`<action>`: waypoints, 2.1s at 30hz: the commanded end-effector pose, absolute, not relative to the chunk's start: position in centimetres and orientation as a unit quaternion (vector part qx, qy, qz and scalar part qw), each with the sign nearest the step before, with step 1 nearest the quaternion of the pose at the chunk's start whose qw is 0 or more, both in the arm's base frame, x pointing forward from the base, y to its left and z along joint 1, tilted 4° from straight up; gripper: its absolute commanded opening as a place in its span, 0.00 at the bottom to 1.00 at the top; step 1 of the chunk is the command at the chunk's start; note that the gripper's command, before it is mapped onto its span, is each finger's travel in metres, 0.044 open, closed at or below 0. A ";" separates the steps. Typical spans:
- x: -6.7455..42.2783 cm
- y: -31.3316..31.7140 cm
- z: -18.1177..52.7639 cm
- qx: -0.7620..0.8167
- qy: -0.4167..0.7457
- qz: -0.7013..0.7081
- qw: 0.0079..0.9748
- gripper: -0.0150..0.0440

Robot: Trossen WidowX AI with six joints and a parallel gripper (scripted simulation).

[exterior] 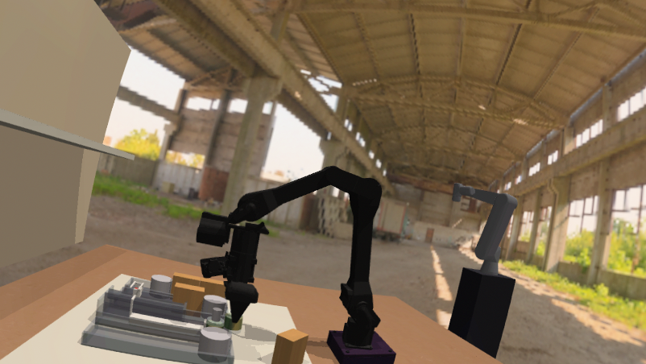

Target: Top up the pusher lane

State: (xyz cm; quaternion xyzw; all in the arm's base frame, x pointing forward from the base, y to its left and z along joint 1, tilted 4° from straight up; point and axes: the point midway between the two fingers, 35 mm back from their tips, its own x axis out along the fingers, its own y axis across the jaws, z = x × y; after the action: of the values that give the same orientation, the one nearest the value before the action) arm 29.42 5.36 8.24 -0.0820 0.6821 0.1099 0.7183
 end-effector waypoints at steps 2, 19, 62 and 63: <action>30.4 5.5 8.6 -0.081 0.671 0.107 0.729 0.25; 31.0 5.6 8.7 -0.081 0.671 0.107 0.729 0.25; 32.3 6.0 9.1 -0.081 0.671 0.107 0.729 0.25; 32.3 6.0 9.1 -0.081 0.671 0.107 0.729 0.25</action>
State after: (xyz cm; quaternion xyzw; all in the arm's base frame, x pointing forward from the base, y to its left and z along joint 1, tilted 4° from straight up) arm 31.36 5.86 8.56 -0.0822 0.6833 0.1103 0.7171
